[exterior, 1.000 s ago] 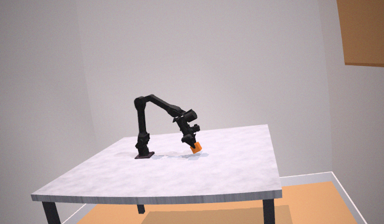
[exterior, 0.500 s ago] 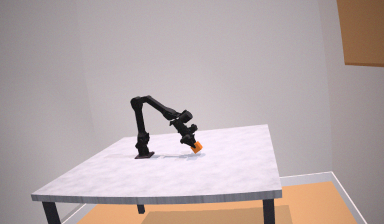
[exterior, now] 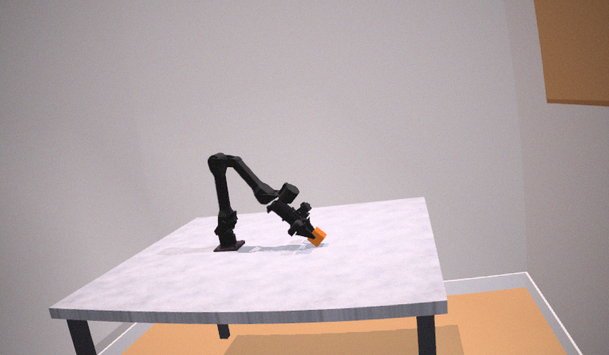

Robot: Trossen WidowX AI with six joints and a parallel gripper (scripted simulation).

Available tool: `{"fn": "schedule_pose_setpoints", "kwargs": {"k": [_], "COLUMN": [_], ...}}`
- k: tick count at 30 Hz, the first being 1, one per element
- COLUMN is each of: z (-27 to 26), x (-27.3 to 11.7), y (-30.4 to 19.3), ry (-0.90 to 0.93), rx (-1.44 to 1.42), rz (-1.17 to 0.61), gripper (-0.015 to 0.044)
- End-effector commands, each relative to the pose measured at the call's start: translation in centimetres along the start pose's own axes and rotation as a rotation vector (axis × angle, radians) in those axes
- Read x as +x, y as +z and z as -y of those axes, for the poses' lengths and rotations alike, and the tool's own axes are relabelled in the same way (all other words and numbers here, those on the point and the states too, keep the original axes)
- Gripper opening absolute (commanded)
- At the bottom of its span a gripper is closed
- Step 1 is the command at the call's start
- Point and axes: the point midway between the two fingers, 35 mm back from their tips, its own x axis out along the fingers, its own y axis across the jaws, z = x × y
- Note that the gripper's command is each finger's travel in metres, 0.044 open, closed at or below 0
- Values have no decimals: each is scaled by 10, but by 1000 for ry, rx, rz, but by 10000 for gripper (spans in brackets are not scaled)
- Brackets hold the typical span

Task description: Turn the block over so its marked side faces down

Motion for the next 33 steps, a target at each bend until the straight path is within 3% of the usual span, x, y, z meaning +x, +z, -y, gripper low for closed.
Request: {"fn": "schedule_pose_setpoints", "kwargs": {"k": [1, 14, 33], "z": [1, -1, -1], "x": [2, -6, -8], "y": [-5, -15, -13], "ry": [2, 1, 1], "rx": [1, -3, -3], "rz": [57, 257, 287], "gripper": [0, 0, 0]}}
